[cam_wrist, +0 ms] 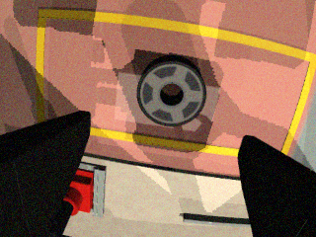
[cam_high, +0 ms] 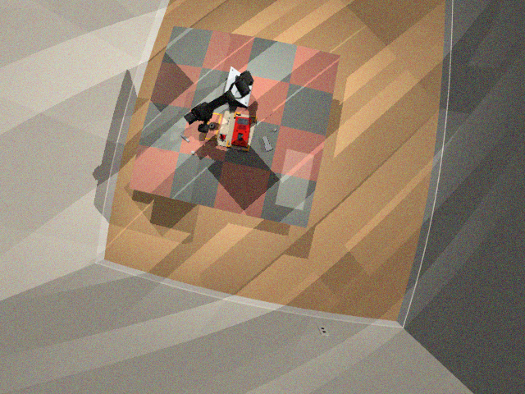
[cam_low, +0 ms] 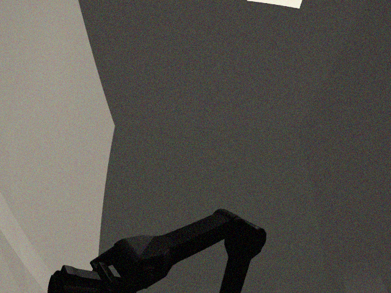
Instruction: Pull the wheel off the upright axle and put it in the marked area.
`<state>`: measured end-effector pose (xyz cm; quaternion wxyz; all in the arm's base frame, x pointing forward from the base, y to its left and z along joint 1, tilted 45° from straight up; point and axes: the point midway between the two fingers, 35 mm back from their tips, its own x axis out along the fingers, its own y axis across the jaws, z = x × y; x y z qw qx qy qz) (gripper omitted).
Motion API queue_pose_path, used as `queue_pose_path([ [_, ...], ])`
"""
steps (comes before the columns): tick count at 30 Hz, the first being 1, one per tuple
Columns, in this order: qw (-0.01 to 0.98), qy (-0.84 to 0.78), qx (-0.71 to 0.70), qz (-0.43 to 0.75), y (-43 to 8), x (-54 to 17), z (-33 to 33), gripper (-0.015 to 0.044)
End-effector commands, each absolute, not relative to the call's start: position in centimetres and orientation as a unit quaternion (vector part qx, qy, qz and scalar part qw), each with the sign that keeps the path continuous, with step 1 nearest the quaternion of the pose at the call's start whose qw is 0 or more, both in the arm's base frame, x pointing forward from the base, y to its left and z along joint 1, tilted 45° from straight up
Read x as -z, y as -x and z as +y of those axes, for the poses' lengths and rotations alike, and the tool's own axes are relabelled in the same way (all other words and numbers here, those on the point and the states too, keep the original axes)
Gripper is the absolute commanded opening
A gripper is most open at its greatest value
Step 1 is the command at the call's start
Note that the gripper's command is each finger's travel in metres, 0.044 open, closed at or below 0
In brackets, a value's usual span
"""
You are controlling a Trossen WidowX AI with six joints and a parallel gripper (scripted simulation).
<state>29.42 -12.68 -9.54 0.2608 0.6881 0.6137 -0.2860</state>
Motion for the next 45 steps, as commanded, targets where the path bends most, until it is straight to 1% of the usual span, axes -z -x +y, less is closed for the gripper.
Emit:
queue_pose_path([
  [1, 0.258, -0.687, 0.287, 0.616, -28.6, 9.1, -12.6, 0.0352],
  [4, 0.259, -0.685, 0.288, 0.617, -25.2, 6.5, -13.0, 0.0431],
  [5, 0.259, -0.684, 0.288, 0.618, -24.0, 5.7, -13.0, 0.0440],
  [7, 0.259, -0.683, 0.287, 0.620, -21.8, 4.1, -12.8, 0.0440],
  [9, 0.259, -0.683, 0.287, 0.620, -21.0, 3.6, -12.7, 0.0440],
  [45, 0.259, -0.683, 0.287, 0.620, -21.0, 3.6, -12.7, 0.0440],
])
